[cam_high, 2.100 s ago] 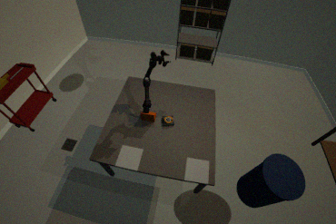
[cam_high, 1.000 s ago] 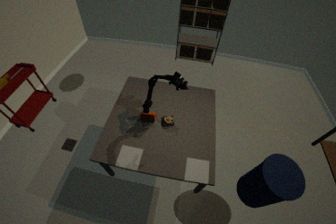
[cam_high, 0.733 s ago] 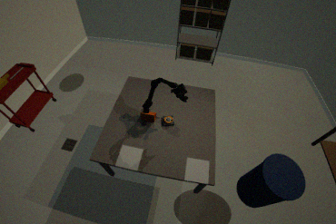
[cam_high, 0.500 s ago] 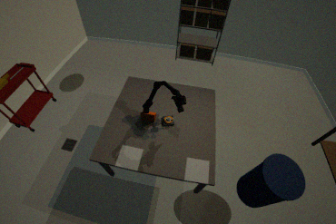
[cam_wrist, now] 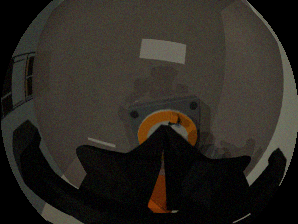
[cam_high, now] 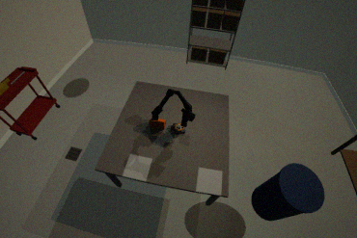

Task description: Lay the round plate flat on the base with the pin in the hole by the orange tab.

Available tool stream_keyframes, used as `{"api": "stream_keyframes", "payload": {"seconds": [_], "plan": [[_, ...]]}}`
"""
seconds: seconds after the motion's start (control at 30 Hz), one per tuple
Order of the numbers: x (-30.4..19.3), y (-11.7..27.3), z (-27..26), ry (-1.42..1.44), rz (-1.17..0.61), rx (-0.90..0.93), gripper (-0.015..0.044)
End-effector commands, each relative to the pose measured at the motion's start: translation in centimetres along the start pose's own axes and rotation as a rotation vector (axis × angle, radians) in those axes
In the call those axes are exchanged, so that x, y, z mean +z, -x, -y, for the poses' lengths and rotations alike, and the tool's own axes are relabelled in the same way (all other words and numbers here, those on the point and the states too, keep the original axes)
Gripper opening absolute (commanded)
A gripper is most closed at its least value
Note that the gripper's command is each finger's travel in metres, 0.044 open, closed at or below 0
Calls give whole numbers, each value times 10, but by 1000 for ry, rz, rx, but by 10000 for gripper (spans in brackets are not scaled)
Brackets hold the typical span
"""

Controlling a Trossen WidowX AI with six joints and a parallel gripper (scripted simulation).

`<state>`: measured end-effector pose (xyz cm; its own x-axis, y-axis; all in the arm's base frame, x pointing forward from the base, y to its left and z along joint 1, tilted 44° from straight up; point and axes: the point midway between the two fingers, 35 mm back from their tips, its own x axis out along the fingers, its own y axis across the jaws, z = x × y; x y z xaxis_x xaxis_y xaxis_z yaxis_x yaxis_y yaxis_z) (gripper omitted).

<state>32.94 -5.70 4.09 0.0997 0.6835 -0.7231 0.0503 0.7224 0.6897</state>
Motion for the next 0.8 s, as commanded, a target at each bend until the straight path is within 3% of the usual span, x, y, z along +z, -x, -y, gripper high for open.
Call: {"api": "stream_keyframes", "payload": {"seconds": [0.0, 0.27, 0.77], "plan": [[-3, -9, 1, -16, -16, 1, 0], [-4, -49, -1, -15, -16, 4, 0], [0, -51, 13, -15, -15, 3, 0]]}}
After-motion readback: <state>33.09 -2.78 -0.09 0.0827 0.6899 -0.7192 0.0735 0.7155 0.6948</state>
